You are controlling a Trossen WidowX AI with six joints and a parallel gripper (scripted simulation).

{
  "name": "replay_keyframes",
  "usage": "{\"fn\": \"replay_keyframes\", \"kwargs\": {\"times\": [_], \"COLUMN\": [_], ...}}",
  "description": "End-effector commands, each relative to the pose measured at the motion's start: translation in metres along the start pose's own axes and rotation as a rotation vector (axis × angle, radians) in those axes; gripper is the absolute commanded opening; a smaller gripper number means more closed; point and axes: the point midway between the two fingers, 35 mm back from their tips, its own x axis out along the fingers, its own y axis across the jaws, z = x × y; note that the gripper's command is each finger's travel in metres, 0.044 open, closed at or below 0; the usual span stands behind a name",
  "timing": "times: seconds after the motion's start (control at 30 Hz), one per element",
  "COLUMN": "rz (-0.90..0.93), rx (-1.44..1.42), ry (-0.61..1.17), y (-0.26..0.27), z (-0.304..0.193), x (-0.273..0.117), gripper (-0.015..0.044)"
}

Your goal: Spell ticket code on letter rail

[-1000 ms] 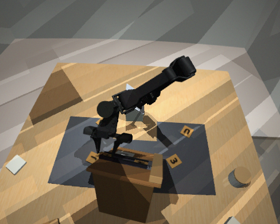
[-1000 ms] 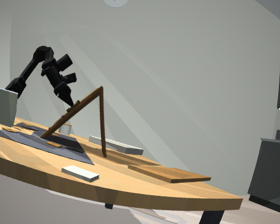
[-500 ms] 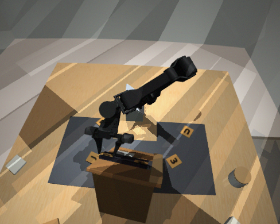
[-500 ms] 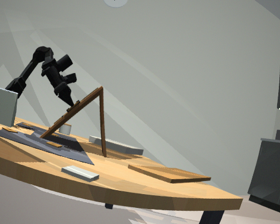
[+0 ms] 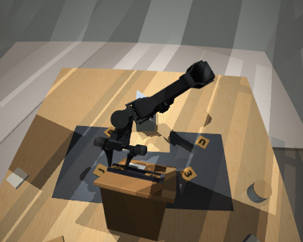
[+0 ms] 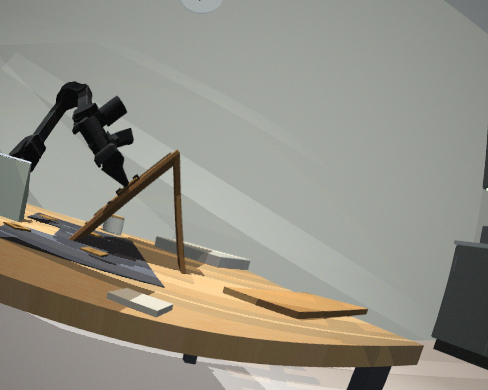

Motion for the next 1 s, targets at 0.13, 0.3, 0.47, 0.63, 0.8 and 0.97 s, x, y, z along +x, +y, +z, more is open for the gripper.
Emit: {"fn": "replay_keyframes", "kwargs": {"times": [0.13,0.3,0.47,0.63,0.8,0.97], "rz": [-0.003,-0.003,-0.002,-0.002,-0.002,-0.002], "rx": [-0.002,-0.002,-0.002,-0.002,-0.002,-0.002], "ry": [-0.005,-0.005,-0.005,-0.005,-0.005,-0.005], "y": [0.005,0.008,0.011,0.014,0.017,0.020], "z": [0.002,0.003,0.003,0.003,0.002,0.002], "x": [-0.001,-0.001,-0.001,-0.001,-0.001,-0.001], "gripper": [0.0000,0.0000,0.0000,0.0000,0.0000,0.0000]}}
